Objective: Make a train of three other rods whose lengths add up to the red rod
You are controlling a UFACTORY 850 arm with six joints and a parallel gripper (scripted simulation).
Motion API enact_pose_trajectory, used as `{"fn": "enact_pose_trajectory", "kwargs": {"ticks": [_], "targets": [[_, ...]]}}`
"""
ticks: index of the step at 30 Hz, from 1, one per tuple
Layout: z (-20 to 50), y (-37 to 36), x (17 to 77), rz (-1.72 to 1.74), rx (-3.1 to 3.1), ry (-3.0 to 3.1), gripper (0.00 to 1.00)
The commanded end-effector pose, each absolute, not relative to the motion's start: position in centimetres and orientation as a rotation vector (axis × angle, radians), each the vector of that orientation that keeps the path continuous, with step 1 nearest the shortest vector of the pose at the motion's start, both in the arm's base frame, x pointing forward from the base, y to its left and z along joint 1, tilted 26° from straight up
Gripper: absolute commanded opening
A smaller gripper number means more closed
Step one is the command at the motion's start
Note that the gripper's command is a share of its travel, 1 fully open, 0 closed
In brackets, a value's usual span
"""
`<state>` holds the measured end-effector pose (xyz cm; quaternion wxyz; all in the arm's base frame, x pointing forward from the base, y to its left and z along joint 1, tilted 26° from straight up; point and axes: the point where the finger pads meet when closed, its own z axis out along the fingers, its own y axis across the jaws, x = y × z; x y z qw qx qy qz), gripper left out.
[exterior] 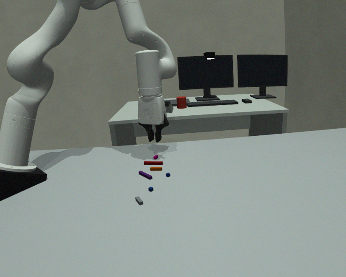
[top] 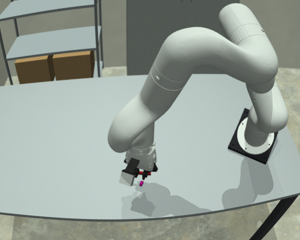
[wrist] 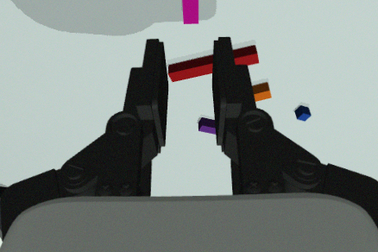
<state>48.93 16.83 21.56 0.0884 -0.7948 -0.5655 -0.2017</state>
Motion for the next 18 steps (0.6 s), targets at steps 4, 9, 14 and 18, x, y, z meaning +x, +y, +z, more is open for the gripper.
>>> {"fn": "enact_pose_trajectory", "kwargs": {"ticks": [4,9,14,18], "targets": [[21.5,16.9,49.0,-0.603,-2.365,-1.683,0.24],[21.3,16.9,49.1,-0.603,-2.365,-1.684,0.24],[20.9,17.1,49.2,-0.603,-2.365,-1.684,0.24],[20.4,17.3,49.3,-0.603,-2.365,-1.684,0.24]]}}
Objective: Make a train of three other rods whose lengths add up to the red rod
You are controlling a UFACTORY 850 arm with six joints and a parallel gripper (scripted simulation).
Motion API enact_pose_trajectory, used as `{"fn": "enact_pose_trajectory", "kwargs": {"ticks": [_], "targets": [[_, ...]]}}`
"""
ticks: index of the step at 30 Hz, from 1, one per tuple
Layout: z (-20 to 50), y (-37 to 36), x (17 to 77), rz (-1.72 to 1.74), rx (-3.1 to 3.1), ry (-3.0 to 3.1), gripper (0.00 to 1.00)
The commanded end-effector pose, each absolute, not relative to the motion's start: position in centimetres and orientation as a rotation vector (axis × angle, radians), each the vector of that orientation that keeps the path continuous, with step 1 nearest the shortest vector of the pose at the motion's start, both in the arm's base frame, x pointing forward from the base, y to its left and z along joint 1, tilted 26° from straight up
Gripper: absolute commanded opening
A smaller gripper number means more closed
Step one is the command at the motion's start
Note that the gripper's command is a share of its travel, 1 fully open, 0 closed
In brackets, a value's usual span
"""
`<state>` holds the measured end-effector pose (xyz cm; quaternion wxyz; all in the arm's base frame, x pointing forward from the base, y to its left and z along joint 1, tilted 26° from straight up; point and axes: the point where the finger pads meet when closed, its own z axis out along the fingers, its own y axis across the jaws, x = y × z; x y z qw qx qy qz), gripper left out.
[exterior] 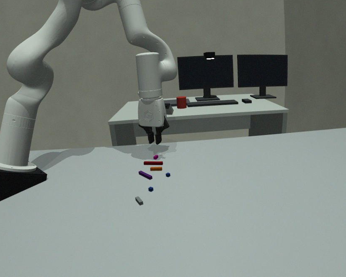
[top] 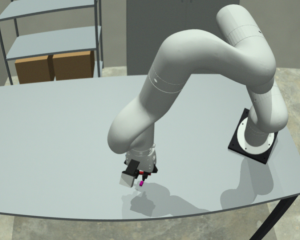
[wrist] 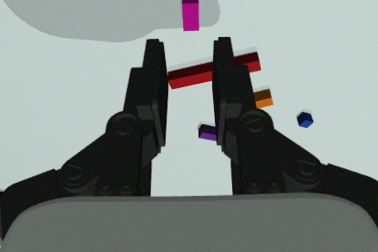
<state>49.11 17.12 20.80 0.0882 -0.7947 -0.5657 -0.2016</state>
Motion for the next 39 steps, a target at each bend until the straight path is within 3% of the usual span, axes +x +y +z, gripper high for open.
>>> {"fn": "enact_pose_trajectory", "kwargs": {"ticks": [1,39], "targets": [[20.3,17.4,49.3,-0.603,-2.365,-1.684,0.24],[16.7,18.7,50.2,-0.603,-2.365,-1.684,0.24]]}}
